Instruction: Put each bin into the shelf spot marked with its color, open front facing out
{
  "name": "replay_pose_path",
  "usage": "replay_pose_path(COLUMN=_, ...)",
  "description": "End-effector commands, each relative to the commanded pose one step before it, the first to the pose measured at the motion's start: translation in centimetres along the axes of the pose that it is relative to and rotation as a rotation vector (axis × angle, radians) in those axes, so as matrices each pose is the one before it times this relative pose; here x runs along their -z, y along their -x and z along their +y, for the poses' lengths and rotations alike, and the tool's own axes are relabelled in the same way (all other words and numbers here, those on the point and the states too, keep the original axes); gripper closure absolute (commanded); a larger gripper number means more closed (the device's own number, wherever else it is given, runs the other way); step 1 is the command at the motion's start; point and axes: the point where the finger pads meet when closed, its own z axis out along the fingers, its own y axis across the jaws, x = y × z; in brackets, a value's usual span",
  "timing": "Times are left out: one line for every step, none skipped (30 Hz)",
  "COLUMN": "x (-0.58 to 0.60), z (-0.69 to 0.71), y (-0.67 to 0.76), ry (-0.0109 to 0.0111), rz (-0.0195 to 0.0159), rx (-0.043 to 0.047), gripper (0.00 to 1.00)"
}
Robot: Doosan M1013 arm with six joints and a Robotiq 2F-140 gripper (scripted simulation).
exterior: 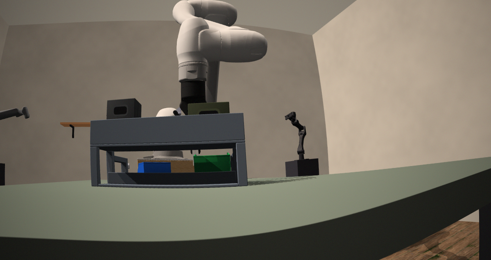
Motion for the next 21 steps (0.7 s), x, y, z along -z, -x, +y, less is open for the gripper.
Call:
replay_pose_path(x=0.178, z=0.072, y=0.321, ry=0.00335, rz=-0.00043, rx=0.00393, gripper=0.90)
replay_pose_path(x=0.000, z=0.000, y=0.007, ry=0.00000, rz=-0.00008, rx=0.00000, gripper=0.90)
replay_pose_path(x=0.000, z=0.000, y=0.000, ry=0.00000, rz=0.00000, rx=0.00000, gripper=0.90)
replay_pose_path(x=0.000, z=0.000, y=0.000, ry=0.00000, rz=0.00000, rx=0.00000, gripper=0.90)
replay_pose_path(x=0.000, z=0.000, y=0.010, ry=0.00000, rz=-0.00011, rx=0.00000, gripper=0.90)
replay_pose_path(x=0.001, z=0.000, y=0.013, ry=0.00000, rz=-0.00014, rx=0.00000, gripper=0.90)
replay_pose_path(x=0.001, z=0.000, y=0.015, ry=0.00000, rz=-0.00018, rx=0.00000, gripper=0.90)
replay_pose_path(x=0.001, z=0.000, y=0.019, ry=0.00000, rz=-0.00021, rx=0.00000, gripper=0.90)
replay_pose_path(x=0.001, z=0.000, y=0.022, ry=0.00000, rz=-0.00025, rx=0.00000, gripper=0.90)
replay_pose_path(x=0.001, z=0.000, y=0.025, ry=0.00000, rz=-0.00029, rx=0.00000, gripper=0.90)
replay_pose_path(x=0.001, z=0.000, y=0.028, ry=0.00000, rz=-0.00033, rx=0.00000, gripper=0.90)
replay_pose_path(x=0.001, z=0.000, y=0.032, ry=0.00000, rz=-0.00036, rx=0.00000, gripper=0.90)
replay_pose_path(x=0.002, z=0.000, y=0.035, ry=0.00000, rz=-0.00040, rx=0.00000, gripper=0.90)
replay_pose_path(x=0.002, z=0.000, y=0.038, ry=0.00000, rz=-0.00044, rx=0.00000, gripper=0.90)
replay_pose_path(x=0.002, z=0.000, y=0.041, ry=0.00000, rz=-0.00047, rx=0.00000, gripper=0.90)
replay_pose_path(x=0.002, z=0.000, y=0.044, ry=0.00000, rz=-0.00051, rx=0.00000, gripper=0.90)
replay_pose_path(x=0.002, z=0.000, y=0.047, ry=0.00000, rz=-0.00054, rx=0.00000, gripper=0.90)
replay_pose_path(x=0.002, z=0.000, y=0.049, ry=0.00000, rz=-0.00057, rx=0.00000, gripper=0.90)
replay_pose_path(x=0.002, z=0.000, y=0.052, ry=0.00000, rz=-0.00060, rx=0.00000, gripper=0.90)
replay_pose_path(x=0.000, z=0.000, y=0.000, ry=0.00000, rz=0.00000, rx=0.00000, gripper=0.90)
replay_pose_path(x=0.000, z=0.000, y=0.000, ry=0.00000, rz=0.00000, rx=0.00000, gripper=0.90)
